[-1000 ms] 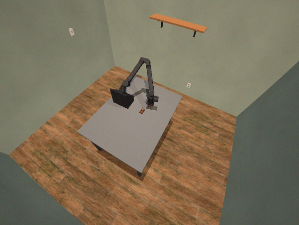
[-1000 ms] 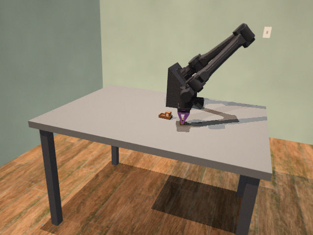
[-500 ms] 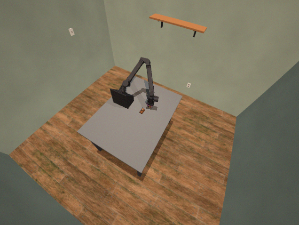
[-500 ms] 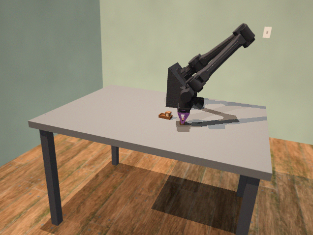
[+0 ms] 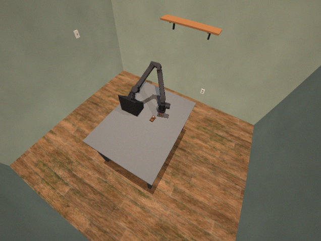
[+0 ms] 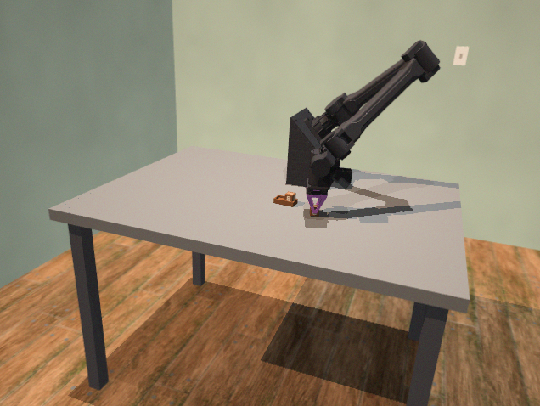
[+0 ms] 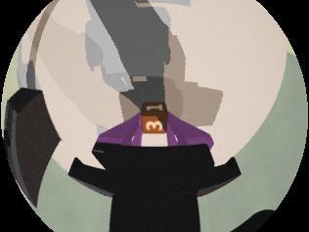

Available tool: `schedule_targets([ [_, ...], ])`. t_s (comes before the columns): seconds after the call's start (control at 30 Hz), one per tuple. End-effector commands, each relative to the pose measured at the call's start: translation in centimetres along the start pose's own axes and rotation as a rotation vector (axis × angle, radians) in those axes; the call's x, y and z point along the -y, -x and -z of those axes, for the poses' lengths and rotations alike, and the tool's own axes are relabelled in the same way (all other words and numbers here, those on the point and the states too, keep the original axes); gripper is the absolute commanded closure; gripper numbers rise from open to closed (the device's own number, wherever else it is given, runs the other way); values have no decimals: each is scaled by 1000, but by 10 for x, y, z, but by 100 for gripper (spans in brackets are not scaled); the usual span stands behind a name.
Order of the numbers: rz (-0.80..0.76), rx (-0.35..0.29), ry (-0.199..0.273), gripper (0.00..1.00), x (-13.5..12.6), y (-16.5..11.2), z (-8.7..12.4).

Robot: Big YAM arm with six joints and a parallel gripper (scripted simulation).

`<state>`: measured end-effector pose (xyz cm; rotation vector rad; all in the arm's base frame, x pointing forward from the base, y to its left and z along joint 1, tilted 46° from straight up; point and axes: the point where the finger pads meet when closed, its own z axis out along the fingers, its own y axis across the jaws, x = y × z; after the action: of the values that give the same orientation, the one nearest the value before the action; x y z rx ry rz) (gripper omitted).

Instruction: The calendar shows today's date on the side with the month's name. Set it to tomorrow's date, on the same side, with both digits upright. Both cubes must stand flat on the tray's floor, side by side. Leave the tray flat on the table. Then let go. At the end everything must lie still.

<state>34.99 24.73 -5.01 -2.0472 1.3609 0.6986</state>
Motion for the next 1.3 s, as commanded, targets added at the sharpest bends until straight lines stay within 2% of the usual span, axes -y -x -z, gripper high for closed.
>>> schedule_targets([
  [0.0,17,3,-12,74,9,4,-2],
  [0.33,17,3,-12,74,9,4,-2],
  [0.47,17,3,-12,67,9,4,-2],
  [0.53,17,3,-12,67,9,4,-2],
  [0.57,17,3,-12,63,9,4,-2],
  [0.63,17,3,-12,63,9,4,-2],
  [0.67,17,3,-12,59,9,4,-2],
  [0.8,18,3,-12,59,9,4,-2],
  [0.83,18,3,-12,55,9,4,-2],
  [1.13,18,3,-12,55,9,4,-2],
  [1.27,19,-1,-24,55,12,3,10],
])
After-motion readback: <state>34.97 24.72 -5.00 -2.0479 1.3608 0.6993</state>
